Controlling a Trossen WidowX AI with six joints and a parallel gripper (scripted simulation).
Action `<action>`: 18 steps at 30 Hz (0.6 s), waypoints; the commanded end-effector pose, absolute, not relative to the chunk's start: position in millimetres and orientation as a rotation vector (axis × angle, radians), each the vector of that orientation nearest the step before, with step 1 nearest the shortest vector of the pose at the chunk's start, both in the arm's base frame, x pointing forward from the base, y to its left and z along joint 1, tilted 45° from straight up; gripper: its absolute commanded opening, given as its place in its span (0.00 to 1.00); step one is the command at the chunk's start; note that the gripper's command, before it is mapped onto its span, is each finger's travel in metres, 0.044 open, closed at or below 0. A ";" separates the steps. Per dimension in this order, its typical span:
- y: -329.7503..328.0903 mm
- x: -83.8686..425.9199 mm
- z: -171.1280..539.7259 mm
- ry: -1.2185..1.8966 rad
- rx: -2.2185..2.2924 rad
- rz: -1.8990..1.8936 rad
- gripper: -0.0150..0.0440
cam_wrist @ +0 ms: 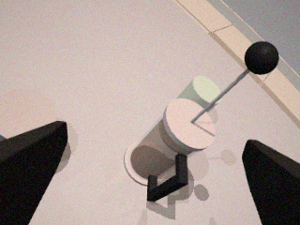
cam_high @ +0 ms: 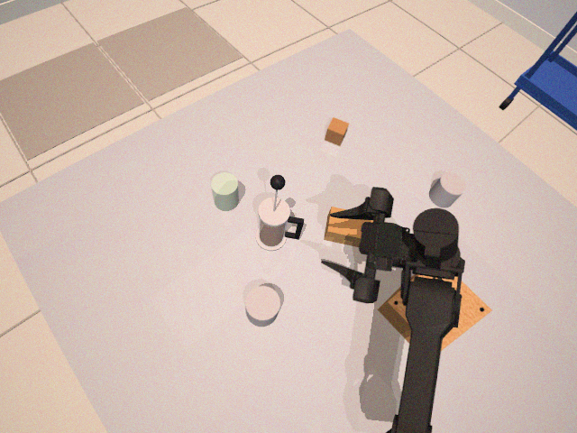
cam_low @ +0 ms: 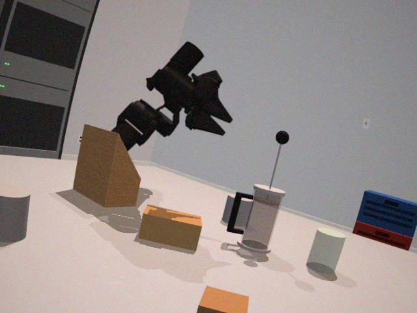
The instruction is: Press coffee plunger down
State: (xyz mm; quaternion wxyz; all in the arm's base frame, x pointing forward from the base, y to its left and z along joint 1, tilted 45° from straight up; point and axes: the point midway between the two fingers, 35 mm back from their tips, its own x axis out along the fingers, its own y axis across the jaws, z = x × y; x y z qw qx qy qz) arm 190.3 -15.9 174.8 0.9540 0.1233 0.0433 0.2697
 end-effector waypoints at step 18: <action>-70.5 251.7 210.0 0.243 0.466 0.426 1.00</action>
